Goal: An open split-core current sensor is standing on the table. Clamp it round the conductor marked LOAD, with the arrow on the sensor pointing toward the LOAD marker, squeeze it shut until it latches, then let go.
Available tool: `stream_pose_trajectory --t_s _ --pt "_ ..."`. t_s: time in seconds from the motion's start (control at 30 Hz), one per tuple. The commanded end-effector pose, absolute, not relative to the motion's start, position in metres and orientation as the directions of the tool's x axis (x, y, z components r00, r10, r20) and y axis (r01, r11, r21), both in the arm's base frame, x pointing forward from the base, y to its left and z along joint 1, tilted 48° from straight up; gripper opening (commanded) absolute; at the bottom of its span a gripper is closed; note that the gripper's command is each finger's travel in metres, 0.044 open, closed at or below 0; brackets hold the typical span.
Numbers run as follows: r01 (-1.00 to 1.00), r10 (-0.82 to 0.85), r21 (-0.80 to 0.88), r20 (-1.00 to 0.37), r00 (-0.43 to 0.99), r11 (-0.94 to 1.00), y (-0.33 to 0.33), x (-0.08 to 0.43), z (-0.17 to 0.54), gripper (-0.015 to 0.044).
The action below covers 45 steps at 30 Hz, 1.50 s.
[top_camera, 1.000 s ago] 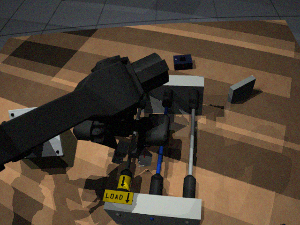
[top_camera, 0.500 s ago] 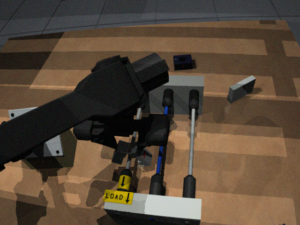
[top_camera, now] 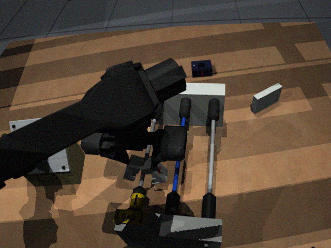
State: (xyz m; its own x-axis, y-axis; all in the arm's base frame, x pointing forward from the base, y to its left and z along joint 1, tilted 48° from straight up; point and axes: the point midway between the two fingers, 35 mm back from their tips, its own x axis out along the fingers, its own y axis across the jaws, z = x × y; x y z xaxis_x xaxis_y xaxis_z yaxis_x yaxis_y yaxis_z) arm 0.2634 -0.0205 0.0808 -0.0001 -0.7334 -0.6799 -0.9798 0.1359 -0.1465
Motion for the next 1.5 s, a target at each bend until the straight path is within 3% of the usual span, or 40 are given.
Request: stream_pose_trajectory --t_s 0.0,0.53,1.47 --pt "-0.979 -0.733 -0.148 -0.68 0.0 0.138 -0.02 0.264 0.081 0.0026" --pt "-0.979 -0.733 -0.148 -0.68 0.0 0.138 -0.02 0.264 0.081 0.044" --pt "-0.98 -0.737 -0.135 -0.676 -0.014 0.143 -0.065 0.263 0.042 0.044"
